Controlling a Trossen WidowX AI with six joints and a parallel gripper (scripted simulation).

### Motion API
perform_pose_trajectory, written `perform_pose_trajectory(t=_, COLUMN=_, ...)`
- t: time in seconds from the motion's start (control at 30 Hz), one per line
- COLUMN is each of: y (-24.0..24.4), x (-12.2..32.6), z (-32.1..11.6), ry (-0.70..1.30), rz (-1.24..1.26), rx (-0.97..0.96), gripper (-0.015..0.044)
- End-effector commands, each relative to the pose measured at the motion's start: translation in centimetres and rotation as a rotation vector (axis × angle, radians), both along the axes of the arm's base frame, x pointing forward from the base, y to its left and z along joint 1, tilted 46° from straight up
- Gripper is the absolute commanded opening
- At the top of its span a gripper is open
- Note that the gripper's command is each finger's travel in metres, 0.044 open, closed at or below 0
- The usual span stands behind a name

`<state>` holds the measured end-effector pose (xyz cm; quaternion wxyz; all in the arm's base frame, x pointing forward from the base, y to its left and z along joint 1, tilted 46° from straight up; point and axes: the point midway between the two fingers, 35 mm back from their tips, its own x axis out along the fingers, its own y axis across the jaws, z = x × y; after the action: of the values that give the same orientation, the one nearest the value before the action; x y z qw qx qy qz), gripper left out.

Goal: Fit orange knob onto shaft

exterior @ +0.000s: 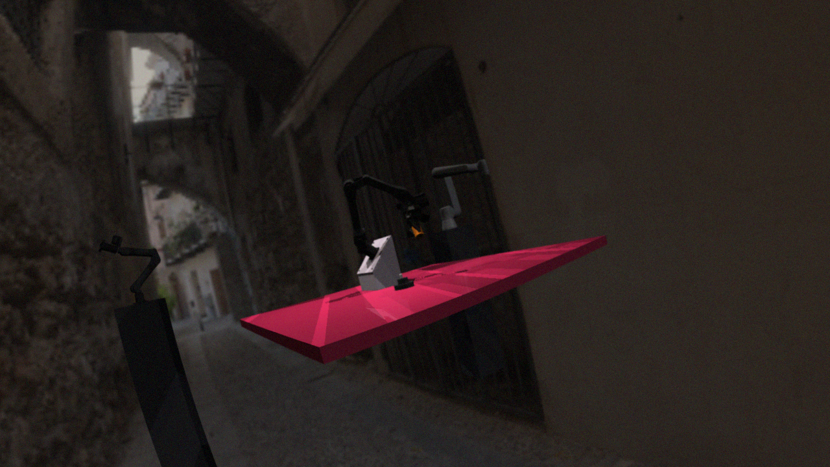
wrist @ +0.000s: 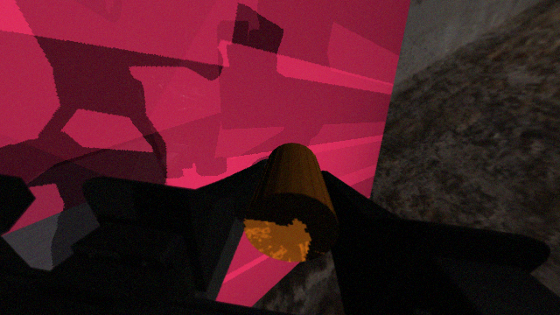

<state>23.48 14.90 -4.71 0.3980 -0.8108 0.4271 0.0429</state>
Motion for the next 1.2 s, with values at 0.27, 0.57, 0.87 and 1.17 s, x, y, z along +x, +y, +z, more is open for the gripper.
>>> perform_pose_trajectory(t=0.27, y=-1.6, x=1.1, z=-1.3, ry=0.193, rz=-0.194, rx=0.085, gripper=0.0000)
perform_pose_trajectory(t=0.57, y=-3.1, x=1.9, z=-2.4, ry=0.346, rz=-0.348, rx=0.145, gripper=0.0000)
perform_pose_trajectory(t=0.87, y=-4.7, x=2.6, z=-4.0, ry=0.418, rz=-0.419, rx=0.175, gripper=0.0000)
perform_pose_trajectory(t=1.17, y=-8.0, x=3.6, z=-7.8, ry=0.430, rz=-0.430, rx=0.181, gripper=0.0000)
